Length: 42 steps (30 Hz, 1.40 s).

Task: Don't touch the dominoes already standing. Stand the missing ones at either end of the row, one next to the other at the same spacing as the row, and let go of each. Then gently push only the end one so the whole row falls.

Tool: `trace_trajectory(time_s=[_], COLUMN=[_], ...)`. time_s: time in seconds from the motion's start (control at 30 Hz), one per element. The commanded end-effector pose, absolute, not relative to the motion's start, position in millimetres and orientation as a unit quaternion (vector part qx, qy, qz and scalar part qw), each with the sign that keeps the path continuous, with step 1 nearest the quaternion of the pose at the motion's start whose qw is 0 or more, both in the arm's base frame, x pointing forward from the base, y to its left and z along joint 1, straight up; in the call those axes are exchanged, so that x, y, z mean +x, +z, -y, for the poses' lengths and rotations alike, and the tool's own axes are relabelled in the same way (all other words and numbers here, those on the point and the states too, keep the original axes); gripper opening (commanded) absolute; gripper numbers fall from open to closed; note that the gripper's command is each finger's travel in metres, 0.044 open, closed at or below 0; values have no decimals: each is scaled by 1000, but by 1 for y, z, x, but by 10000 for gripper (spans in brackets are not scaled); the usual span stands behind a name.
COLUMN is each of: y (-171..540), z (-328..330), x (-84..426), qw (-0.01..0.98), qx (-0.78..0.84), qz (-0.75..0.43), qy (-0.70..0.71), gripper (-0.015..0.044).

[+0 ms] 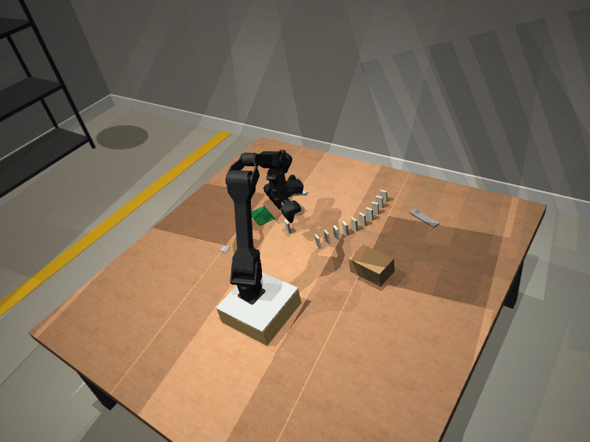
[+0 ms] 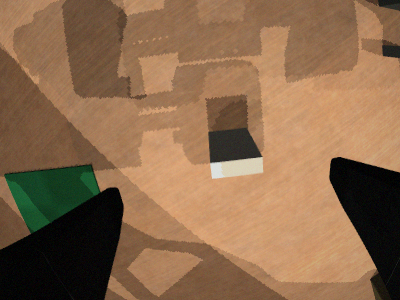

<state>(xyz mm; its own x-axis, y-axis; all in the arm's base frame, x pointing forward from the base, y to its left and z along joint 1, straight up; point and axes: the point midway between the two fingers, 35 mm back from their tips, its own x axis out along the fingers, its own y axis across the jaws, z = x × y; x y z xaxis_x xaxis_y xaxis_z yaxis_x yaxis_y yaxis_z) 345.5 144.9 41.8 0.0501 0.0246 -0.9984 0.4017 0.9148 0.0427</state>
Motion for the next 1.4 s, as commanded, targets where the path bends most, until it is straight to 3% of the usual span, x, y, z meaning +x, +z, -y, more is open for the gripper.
trace_trajectory(time_s=[0.0, 0.5, 0.93, 1.27, 1.37], y=[9, -6, -6, -3, 35], z=[-142, -142, -142, -142, -145], x=[341, 341, 341, 342, 346], qw=[701, 701, 701, 701, 701], qx=[153, 153, 153, 153, 153], qz=[-682, -682, -682, -682, -682], qy=[-143, -143, -143, -143, -141], gripper=[440, 440, 107, 107, 107])
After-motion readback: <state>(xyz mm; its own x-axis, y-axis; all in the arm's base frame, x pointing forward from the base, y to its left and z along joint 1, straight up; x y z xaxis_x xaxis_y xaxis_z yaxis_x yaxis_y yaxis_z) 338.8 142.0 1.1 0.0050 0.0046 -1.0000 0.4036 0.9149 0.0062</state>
